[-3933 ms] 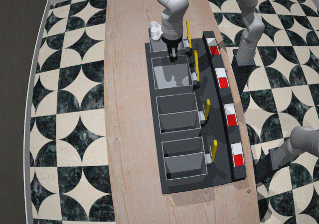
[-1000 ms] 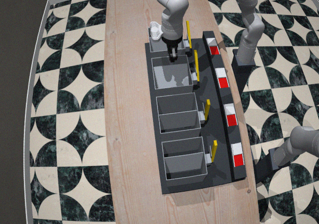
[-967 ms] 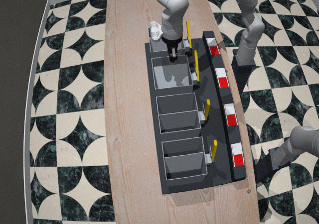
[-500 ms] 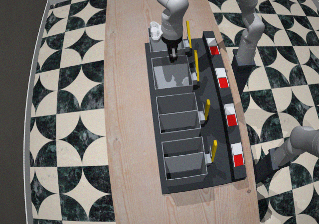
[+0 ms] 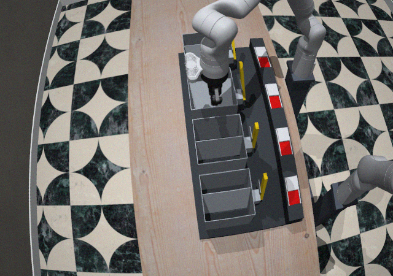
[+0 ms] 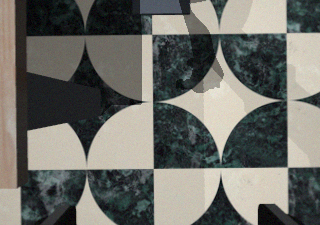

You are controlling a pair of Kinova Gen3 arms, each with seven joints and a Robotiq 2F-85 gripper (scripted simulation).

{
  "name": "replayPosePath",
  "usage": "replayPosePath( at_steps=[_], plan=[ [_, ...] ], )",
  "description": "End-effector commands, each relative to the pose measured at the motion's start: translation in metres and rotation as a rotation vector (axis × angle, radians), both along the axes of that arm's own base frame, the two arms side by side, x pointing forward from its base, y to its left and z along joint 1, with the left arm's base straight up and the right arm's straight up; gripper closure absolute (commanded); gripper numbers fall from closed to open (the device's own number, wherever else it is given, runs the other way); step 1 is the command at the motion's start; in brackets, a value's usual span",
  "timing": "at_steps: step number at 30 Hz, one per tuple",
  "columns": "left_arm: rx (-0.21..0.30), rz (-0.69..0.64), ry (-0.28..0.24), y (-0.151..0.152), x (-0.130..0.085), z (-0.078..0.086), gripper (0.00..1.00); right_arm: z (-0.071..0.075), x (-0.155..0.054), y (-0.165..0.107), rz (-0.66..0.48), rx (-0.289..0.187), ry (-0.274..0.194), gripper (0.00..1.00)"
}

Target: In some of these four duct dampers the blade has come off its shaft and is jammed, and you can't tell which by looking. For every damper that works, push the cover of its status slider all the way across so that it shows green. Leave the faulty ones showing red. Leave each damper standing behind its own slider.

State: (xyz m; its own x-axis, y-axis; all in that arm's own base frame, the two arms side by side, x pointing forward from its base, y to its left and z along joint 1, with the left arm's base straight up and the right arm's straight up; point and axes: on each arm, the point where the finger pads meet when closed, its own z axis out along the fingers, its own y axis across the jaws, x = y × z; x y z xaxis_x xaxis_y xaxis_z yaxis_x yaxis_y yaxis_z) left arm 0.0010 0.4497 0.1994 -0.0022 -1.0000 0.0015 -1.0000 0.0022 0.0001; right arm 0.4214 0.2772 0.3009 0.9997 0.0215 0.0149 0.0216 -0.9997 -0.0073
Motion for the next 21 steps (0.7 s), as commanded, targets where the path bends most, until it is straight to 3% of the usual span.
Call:
replayPosePath(
  at_steps=[1, 7, 21],
  plan=[
    [0.002, 0.000, 0.000, 0.000, 0.000, 0.001, 0.002, 0.000, -0.002, 0.042, 0.000, -0.006, 0.007, 0.566],
    [0.002, 0.000, 0.000, 0.000, 0.000, 0.001, 0.002, -0.002, -0.010, 0.082, 0.001, -0.006, 0.013, 0.566],
    [0.002, 0.000, 0.000, 0.000, 0.000, 0.001, 0.002, -0.002, -0.010, 0.082, 0.001, -0.006, 0.013, 0.566]
  ],
)
